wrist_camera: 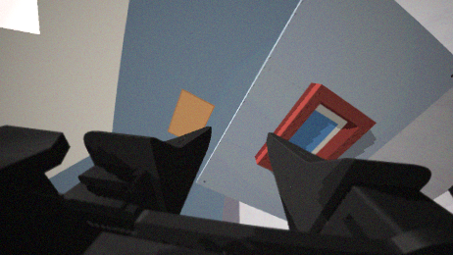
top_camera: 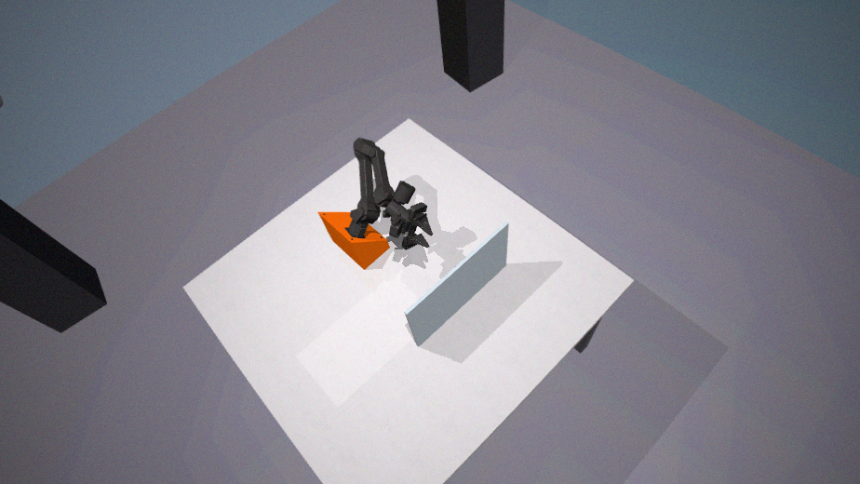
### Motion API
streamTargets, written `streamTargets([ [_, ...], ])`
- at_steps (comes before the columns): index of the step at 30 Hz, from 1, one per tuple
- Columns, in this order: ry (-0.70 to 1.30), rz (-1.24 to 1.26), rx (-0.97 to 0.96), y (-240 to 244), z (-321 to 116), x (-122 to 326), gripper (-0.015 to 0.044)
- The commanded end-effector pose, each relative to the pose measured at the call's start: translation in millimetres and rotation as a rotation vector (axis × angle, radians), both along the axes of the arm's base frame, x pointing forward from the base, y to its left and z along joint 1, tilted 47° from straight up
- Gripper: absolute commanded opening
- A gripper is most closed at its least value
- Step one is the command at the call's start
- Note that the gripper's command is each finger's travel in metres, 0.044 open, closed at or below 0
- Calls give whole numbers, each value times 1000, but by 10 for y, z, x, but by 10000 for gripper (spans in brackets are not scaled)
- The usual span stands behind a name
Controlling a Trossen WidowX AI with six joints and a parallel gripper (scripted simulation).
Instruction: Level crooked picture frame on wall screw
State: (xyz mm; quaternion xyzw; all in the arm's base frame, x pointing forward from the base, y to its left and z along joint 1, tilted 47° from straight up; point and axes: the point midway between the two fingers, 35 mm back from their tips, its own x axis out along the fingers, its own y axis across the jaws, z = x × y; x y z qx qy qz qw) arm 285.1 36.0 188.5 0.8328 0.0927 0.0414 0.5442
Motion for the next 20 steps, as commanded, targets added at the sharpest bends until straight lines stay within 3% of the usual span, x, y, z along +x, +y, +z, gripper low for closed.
streamTargets([
  [1,-27,4,-55,-88,161,-106,260],
  [20,-27,4,-55,-88,161,-105,260],
])
